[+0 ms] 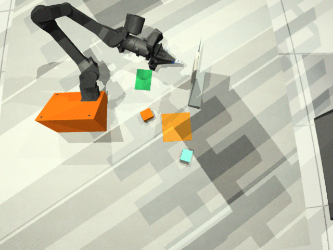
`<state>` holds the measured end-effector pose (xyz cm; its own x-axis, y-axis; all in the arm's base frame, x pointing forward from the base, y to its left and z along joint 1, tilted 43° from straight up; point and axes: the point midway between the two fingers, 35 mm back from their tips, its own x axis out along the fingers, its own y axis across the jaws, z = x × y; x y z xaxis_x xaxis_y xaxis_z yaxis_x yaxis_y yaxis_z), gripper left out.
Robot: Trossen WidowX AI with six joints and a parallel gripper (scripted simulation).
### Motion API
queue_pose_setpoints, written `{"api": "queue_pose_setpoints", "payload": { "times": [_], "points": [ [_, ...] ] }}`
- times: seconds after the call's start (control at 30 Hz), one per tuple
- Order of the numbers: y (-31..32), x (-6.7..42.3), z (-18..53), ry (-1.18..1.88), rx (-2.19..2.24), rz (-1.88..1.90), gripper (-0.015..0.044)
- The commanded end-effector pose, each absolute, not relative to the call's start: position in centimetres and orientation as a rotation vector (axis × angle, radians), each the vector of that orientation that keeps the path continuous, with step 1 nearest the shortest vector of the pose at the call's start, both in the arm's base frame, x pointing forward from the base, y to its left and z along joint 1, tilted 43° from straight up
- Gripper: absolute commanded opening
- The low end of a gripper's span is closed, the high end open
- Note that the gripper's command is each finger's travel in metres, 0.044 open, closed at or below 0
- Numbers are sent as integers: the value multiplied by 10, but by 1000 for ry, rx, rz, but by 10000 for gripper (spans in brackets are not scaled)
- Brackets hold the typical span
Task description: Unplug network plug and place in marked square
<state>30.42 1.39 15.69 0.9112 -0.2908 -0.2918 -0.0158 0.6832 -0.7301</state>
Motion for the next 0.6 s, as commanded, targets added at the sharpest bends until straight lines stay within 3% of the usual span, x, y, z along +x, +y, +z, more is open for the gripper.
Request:
{"api": "queue_pose_setpoints", "payload": {
  "times": [0.0,0.57],
  "points": [
    [13,302,157,408,-807,-165,0],
    [-13,293,184,410,-809,-162,0]
  ]
}}
